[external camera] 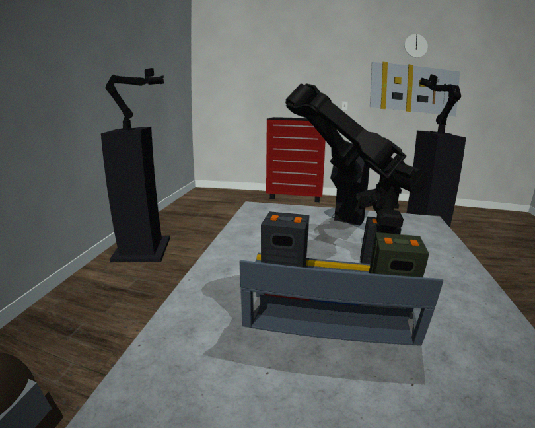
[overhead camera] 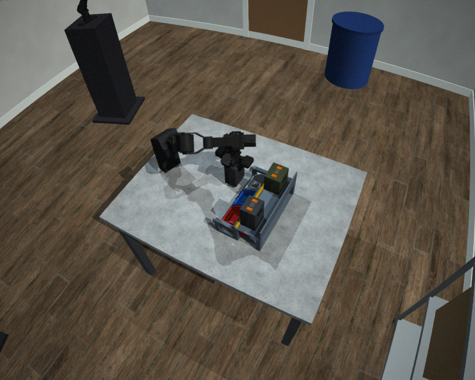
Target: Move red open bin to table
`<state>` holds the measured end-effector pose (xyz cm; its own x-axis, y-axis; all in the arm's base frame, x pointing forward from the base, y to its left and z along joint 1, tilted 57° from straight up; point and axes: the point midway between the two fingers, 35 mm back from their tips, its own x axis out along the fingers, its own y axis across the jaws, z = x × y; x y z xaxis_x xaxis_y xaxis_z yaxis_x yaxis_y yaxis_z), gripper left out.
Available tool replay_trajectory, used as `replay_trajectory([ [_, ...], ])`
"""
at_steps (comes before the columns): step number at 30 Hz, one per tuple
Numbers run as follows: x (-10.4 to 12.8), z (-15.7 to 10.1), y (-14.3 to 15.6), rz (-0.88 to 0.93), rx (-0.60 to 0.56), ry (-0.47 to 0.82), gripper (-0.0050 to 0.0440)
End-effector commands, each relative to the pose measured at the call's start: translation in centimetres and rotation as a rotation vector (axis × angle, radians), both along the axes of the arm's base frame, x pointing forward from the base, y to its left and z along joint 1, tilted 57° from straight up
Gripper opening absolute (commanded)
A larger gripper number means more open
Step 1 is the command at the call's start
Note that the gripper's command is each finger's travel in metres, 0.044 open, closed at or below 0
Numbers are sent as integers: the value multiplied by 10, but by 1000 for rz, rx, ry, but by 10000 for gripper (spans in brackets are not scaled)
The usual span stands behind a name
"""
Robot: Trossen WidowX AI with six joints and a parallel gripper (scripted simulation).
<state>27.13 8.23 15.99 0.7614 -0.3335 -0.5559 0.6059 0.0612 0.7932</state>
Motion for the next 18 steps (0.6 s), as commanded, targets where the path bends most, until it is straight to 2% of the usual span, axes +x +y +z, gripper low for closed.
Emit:
replay_trajectory([
  [1,0,6,1,5,14,-17,0],
  [18,0,6,1,5,14,-17,0],
])
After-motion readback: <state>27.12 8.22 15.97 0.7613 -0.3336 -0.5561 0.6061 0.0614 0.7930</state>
